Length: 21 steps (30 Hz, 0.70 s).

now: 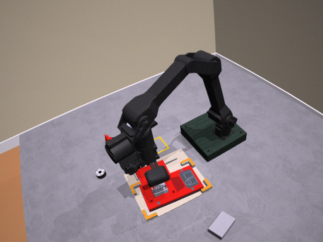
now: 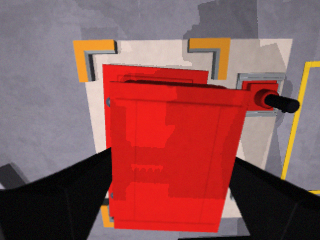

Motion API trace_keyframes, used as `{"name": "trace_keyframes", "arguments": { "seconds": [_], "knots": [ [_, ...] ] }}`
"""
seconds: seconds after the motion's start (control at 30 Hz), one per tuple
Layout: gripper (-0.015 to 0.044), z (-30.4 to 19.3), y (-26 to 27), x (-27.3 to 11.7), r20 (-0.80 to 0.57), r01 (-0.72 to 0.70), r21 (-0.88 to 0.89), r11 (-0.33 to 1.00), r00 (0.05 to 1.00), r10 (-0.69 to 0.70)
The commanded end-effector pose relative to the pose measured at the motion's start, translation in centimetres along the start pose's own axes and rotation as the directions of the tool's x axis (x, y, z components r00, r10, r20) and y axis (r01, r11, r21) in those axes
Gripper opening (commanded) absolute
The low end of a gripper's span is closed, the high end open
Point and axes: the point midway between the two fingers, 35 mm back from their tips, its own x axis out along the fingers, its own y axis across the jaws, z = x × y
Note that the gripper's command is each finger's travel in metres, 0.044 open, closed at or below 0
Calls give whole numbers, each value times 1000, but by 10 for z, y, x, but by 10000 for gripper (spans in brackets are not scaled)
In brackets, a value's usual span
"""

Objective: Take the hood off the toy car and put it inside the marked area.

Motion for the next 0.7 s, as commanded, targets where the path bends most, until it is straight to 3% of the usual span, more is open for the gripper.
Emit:
{"name": "trace_keyframes", "arguments": {
  "seconds": [0.0, 0.67],
  "knots": [
    [0, 5, -20, 0, 6, -2, 15, 1000, 1000, 2],
    [0, 8, -121, -4, 4, 10, 2, 1000, 1000, -10]
  ]
}}
